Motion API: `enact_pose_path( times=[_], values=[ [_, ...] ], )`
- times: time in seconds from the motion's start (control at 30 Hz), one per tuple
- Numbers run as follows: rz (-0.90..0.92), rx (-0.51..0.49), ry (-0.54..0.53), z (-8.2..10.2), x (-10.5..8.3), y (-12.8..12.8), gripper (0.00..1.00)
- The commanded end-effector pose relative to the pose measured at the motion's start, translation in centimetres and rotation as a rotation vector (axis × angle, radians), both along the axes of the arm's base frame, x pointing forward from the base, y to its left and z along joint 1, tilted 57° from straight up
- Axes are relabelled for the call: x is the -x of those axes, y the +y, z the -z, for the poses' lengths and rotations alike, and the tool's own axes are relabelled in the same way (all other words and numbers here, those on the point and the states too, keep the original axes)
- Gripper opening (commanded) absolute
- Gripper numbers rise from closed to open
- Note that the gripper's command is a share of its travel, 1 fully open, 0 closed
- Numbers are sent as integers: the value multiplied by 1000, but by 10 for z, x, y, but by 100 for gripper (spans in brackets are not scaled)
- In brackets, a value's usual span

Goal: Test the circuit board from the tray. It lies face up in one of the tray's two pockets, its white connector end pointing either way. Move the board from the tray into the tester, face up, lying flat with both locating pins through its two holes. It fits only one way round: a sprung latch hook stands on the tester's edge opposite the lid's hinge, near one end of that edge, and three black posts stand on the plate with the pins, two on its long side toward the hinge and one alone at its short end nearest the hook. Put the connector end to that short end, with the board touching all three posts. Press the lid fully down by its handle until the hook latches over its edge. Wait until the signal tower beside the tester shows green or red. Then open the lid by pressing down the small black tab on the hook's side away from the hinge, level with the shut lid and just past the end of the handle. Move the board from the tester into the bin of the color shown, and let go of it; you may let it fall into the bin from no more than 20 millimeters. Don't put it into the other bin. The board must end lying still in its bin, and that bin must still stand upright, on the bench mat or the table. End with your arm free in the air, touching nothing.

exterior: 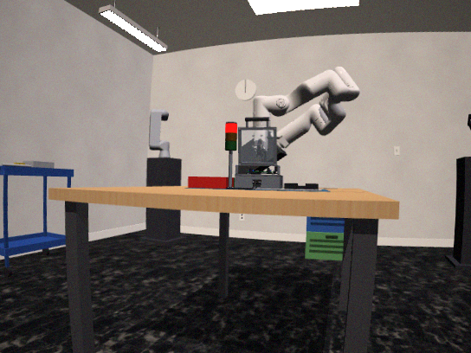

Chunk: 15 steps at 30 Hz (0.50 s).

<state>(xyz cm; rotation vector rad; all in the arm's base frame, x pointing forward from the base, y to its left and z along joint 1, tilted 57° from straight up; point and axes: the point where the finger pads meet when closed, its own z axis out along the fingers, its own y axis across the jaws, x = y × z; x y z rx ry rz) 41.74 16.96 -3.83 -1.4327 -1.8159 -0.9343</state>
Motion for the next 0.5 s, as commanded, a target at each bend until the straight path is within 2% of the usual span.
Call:
enact_pose_path(
  times=[0.0,0.47],
  values=[
    [2,0,-3,7,-1,11,100],
    [2,0,-3,13,-1,20,100]
  ],
)
